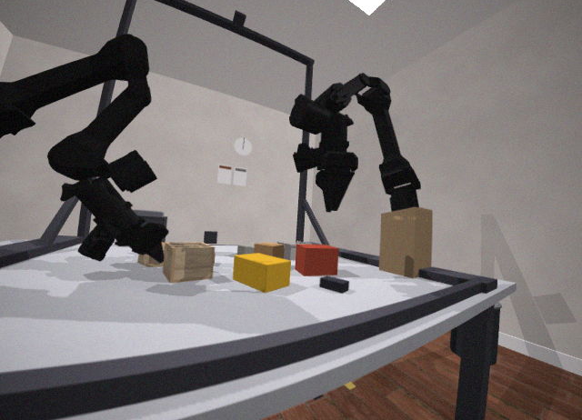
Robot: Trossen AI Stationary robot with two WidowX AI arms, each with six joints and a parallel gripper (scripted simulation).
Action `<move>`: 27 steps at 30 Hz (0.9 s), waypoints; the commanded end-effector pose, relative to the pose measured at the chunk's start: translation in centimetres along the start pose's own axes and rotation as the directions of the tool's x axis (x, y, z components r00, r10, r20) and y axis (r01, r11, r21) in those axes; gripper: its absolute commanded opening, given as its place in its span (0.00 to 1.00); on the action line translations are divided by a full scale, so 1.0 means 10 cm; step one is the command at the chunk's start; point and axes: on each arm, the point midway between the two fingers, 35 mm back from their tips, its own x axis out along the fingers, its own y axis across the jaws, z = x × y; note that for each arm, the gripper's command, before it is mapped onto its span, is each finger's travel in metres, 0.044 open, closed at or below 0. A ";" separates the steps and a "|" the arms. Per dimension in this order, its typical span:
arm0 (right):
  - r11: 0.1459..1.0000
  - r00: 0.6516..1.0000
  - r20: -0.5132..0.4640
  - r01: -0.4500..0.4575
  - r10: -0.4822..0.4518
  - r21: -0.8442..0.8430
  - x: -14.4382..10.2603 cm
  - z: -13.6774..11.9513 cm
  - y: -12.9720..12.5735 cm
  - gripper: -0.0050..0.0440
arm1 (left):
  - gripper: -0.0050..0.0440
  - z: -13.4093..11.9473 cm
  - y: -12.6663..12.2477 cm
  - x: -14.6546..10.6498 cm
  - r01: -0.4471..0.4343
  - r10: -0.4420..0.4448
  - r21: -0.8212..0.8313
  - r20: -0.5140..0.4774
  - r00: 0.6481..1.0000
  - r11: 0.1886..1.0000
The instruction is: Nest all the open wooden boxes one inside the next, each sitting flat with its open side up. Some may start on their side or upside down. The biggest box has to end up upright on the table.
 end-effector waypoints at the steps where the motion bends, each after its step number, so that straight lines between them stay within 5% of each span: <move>1: 1.000 0.997 -0.074 -0.012 0.011 -0.006 0.00 -0.03 0.02 0.00 | 0.92 0.05 0.03 -0.06 -0.012 0.011 0.006 0.022 1.000 1.000; 10: 1.000 0.993 -0.118 -0.016 0.014 -0.013 0.04 0.00 0.03 0.00 | 0.92 0.05 0.03 -0.06 -0.012 0.011 0.006 0.022 1.000 1.000; 11: 1.000 0.993 -0.118 -0.016 0.014 -0.013 0.04 0.00 0.03 0.15 | 0.92 0.05 0.03 -0.06 -0.012 0.011 0.006 0.022 1.000 1.000; 15: 1.000 0.992 -0.122 -0.018 0.016 -0.020 0.03 -0.02 0.03 0.35 | 0.92 0.05 0.03 -0.06 -0.012 0.011 0.006 0.022 1.000 1.000; 17: 1.000 0.992 -0.122 -0.018 0.016 -0.020 0.03 -0.02 0.03 0.35 | 0.92 0.05 0.03 -0.06 -0.012 0.011 0.006 0.022 1.000 1.000; 27: 1.000 0.992 -0.122 -0.018 0.016 -0.020 0.03 -0.02 0.03 0.84 | 0.92 0.05 0.03 -0.06 -0.012 0.011 0.006 0.022 1.000 1.000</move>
